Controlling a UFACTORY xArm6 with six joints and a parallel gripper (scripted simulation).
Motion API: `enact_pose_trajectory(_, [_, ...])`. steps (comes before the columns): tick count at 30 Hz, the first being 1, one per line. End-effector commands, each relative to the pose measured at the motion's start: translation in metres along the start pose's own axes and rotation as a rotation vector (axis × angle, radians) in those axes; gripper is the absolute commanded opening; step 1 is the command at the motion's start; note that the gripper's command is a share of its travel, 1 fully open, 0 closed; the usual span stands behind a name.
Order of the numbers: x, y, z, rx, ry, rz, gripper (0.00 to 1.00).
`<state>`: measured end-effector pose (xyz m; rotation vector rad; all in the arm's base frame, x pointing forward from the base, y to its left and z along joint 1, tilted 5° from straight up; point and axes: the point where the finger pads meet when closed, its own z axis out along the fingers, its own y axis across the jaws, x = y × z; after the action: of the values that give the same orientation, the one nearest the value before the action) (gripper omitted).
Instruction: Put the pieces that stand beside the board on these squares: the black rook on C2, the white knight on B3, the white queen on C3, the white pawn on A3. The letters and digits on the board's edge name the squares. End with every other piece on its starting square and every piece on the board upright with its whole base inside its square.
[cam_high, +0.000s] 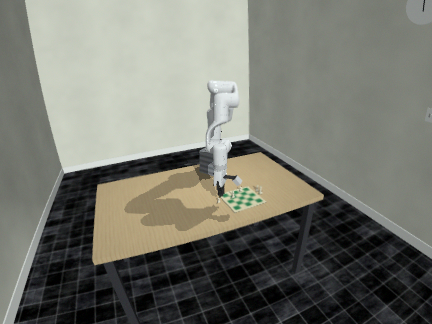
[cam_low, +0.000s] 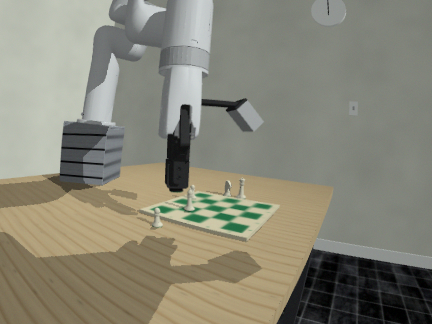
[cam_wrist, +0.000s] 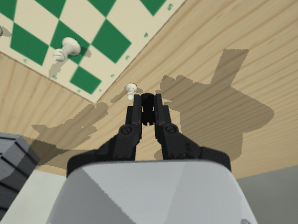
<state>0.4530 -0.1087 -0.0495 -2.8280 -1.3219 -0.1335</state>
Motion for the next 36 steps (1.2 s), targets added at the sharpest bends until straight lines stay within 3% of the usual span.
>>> enact_pose_trajectory(1, [0.001, 0.001, -0.027, -0.003, 0.001, 0.0, 0.0])
enact_pose_trajectory(15, [0.002, -0.001, -0.034, -0.003, 0.0, 0.0, 0.0])
enact_pose_trajectory(18, [0.036, -0.048, -0.036, -0.003, -0.001, -0.003, 0.0])
enact_pose_trajectory(19, [0.036, -0.048, -0.036, -0.003, -0.001, -0.003, 0.0])
enact_pose_trajectory(20, [0.049, -0.072, -0.037, -0.003, -0.001, -0.005, 0.0])
enact_pose_trajectory(22, [0.05, -0.074, -0.038, -0.003, -0.001, -0.005, 0.0])
enact_pose_trajectory(23, [0.061, -0.098, -0.039, -0.003, 0.0, -0.007, 0.0])
enact_pose_trajectory(24, [0.061, -0.098, -0.039, -0.003, 0.0, -0.007, 0.0])
enact_pose_trajectory(25, [0.068, -0.115, -0.039, -0.003, 0.0, -0.008, 0.0])
enact_pose_trajectory(36, [0.071, -0.125, -0.04, -0.003, 0.001, -0.009, 0.0])
